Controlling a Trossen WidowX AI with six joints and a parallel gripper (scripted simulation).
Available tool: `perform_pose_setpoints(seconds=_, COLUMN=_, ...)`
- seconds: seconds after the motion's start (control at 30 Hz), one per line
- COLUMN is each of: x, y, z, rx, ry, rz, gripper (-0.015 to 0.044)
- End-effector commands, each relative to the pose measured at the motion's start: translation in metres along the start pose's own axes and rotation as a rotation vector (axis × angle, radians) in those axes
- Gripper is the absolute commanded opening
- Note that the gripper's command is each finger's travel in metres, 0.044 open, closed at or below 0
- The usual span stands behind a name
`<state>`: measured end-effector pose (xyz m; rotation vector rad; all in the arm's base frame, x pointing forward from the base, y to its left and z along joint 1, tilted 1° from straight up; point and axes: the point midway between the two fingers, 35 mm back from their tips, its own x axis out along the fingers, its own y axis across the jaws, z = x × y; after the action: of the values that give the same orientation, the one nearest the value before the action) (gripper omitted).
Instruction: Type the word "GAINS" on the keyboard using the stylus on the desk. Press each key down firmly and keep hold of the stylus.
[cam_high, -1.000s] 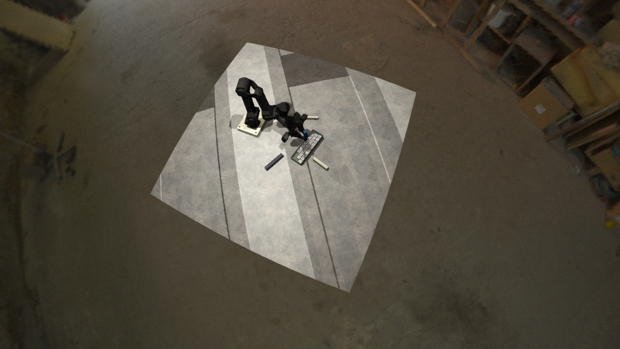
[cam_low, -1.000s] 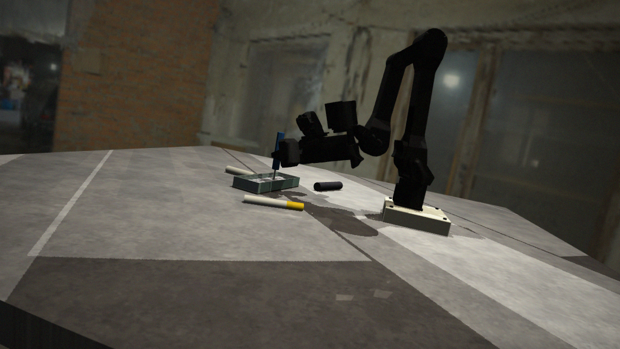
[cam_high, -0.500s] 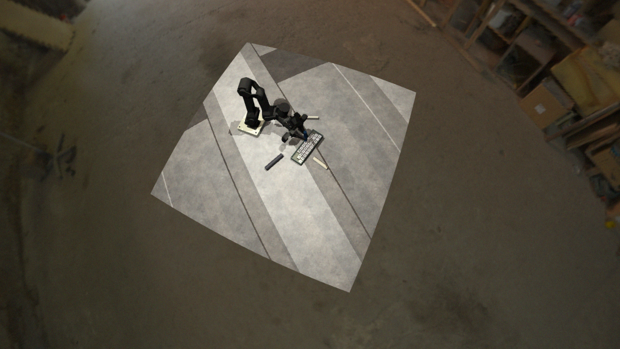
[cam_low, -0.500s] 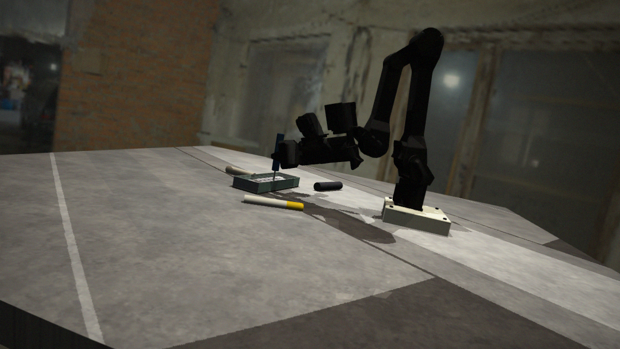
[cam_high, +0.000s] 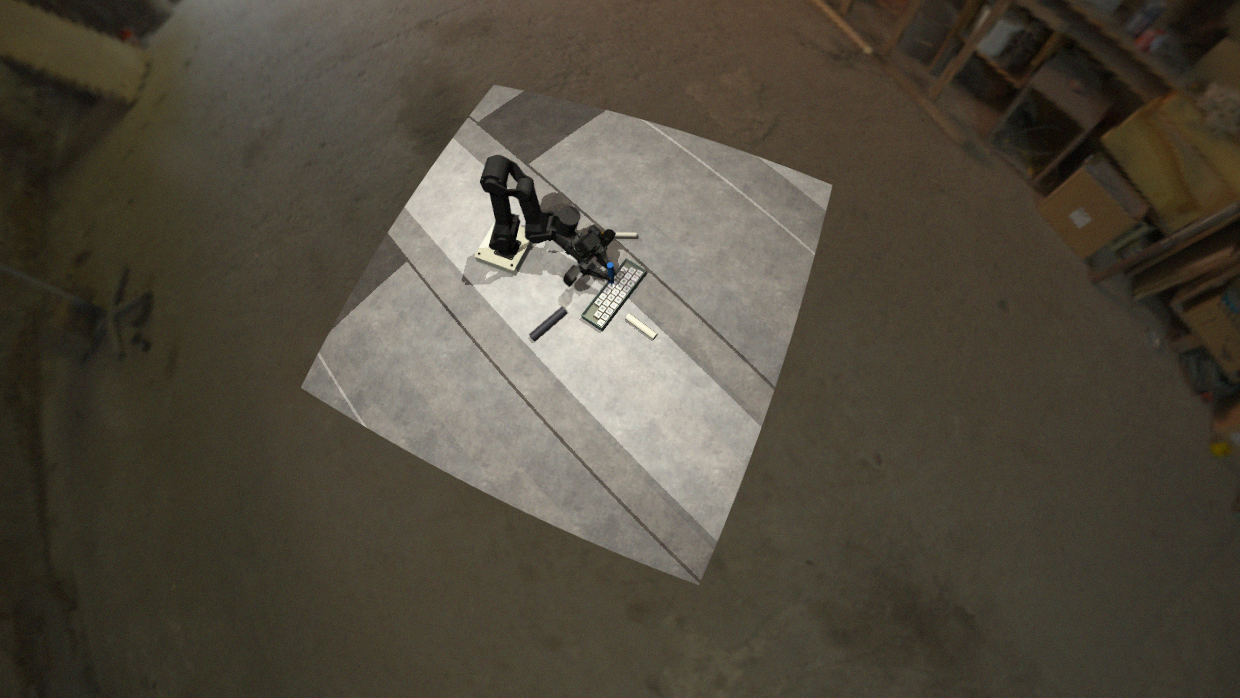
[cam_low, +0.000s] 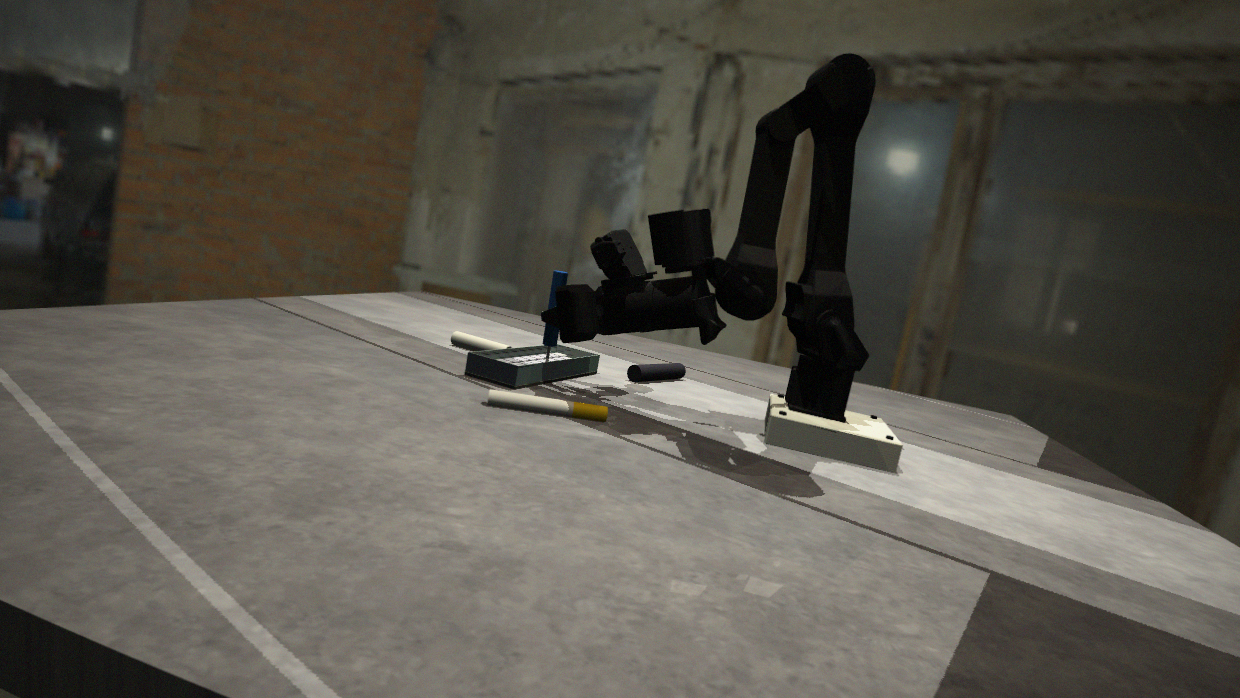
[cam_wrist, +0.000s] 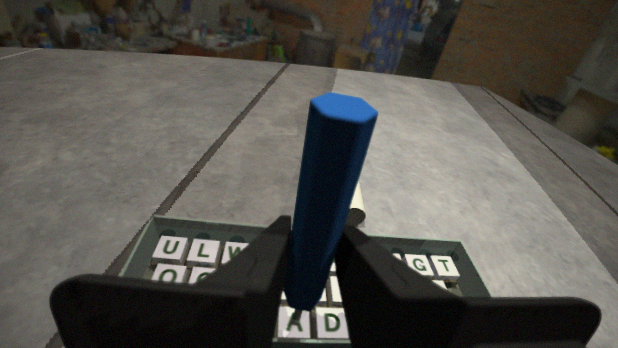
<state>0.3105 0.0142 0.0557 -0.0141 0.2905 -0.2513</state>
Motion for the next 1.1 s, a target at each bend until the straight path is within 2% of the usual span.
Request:
perform_pose_setpoints(seconds=0.0, x=0.000, y=-0.001, z=-0.004, rx=0.001, ry=0.006, rz=-0.004, gripper=0.0081)
perform_pose_setpoints(seconds=0.53, x=0.000, y=0.000, z=-0.001, rx=0.001, ry=0.006, rz=-0.004, gripper=0.0081)
perform_pose_setpoints(seconds=1.07, x=-0.007, y=-0.001, z=0.027, rx=0.001, ry=0.005, rz=-0.003, gripper=0.0081)
